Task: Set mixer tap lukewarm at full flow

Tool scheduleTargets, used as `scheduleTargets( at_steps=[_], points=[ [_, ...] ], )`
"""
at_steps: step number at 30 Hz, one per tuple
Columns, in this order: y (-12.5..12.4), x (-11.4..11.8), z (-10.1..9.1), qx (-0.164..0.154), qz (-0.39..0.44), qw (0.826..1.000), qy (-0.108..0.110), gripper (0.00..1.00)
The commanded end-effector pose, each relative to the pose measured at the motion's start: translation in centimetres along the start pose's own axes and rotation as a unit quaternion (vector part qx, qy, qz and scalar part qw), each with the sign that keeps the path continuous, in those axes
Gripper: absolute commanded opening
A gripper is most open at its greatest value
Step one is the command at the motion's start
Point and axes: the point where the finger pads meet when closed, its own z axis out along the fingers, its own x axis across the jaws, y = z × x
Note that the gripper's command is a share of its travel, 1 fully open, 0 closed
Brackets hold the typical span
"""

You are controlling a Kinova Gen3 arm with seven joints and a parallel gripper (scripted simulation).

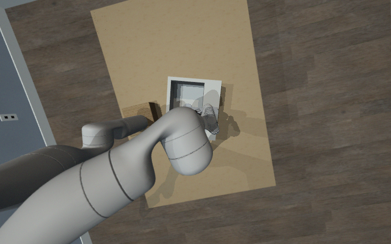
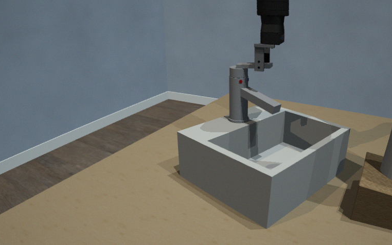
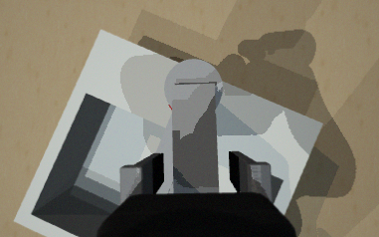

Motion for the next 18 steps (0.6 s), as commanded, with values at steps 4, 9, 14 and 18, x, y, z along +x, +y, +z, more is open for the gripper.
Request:
scheduleTargets(
  at_steps=[4,9,14,18],
  points=[
    [0.05,-0.04,0.34,-0.001,0.0,1.0,0.0,1.0],
    [0.05,-0.04,0.64,-0.001,0.0,1.0,0.0,1.0],
    [0.05,-0.04,0.81,-0.001,0.0,1.0,0.0,1.0],
    [0.05,-0.04,0.86,-0.001,0.0,1.0,0.0,1.0]
  ],
)
